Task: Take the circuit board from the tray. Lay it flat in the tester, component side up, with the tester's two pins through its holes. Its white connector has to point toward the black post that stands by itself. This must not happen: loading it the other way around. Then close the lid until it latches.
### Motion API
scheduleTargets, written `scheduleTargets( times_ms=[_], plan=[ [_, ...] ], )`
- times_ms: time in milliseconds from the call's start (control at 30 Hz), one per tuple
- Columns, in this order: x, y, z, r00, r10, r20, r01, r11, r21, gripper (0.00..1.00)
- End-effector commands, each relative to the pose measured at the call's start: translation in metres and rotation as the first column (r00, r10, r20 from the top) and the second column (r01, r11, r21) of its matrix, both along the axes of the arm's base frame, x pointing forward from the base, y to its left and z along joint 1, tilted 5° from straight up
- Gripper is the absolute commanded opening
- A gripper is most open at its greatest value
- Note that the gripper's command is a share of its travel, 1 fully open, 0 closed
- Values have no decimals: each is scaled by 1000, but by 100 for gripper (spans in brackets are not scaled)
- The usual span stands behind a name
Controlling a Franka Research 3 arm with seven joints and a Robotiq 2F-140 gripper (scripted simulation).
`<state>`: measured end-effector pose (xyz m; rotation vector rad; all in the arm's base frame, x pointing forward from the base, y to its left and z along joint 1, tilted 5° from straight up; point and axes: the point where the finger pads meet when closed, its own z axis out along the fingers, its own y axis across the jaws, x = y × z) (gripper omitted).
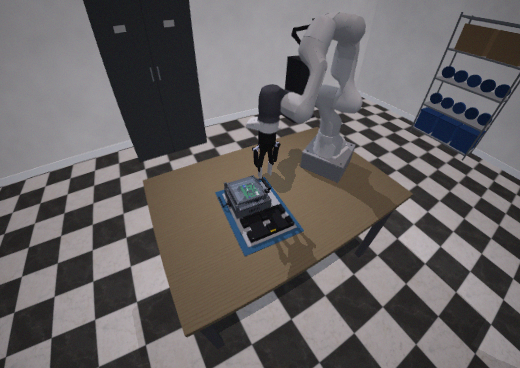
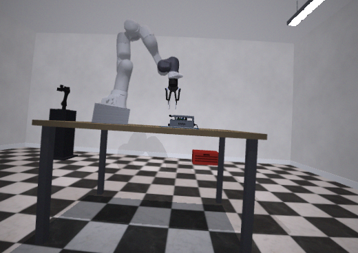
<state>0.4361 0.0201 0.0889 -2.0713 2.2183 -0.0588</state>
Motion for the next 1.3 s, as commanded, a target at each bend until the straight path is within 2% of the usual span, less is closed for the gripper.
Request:
scheduleTargets(
  times_ms=[0,367,700,733,1267],
  plan=[
    [-8,-1,7,999,-34,-24,34,999,-6,30],
    [-9,-2,21,999,-34,-24,34,999,-6,30],
    [-9,-2,23,999,-34,-24,34,999,-6,30],
    [-9,-2,23,999,-34,-24,34,999,-6,100],
    [-9,-2,23,999,-34,-24,34,999,-6,100]
  ],
)
